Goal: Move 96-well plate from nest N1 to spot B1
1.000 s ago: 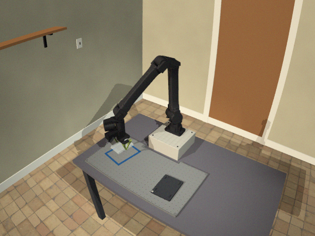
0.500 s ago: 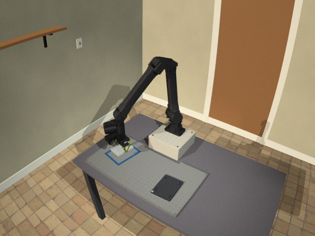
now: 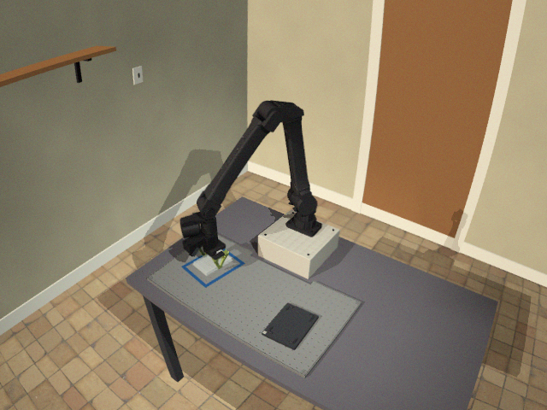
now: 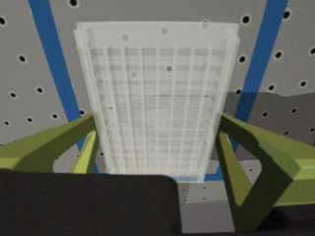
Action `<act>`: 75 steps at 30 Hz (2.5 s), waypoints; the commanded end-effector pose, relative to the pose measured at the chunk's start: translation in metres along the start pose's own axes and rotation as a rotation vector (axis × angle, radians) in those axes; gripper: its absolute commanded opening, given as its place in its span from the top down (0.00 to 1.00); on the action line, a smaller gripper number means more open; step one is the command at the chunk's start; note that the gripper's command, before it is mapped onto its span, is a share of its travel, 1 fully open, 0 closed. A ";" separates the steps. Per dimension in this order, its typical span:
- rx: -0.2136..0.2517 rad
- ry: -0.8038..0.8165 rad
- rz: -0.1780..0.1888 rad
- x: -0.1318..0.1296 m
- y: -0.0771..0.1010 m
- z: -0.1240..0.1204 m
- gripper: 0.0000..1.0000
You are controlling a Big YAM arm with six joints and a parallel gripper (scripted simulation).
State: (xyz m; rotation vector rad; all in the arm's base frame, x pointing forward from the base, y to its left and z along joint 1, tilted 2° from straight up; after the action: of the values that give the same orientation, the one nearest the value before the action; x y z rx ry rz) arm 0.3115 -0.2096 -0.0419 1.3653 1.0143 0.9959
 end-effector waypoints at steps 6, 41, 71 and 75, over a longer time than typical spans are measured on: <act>-0.040 0.002 -0.012 -0.004 0.010 0.015 1.00; -0.028 0.007 -0.009 0.001 -0.003 0.011 1.00; -0.030 0.007 -0.010 0.000 -0.006 0.011 1.00; -0.026 0.007 -0.008 0.001 -0.008 0.009 1.00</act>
State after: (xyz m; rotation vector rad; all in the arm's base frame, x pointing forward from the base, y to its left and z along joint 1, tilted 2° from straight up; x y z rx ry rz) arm 0.3115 -0.2096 -0.0501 1.3593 1.0119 0.9969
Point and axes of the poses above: the point where the finger pads meet when closed, its own y axis back along the fingers, its own x axis across the jaws, z = x × y, the point moved 3 cm from there along y, back along the fingers, and after that the axes turned 5 degrees about -y, right-handed, at the moved point
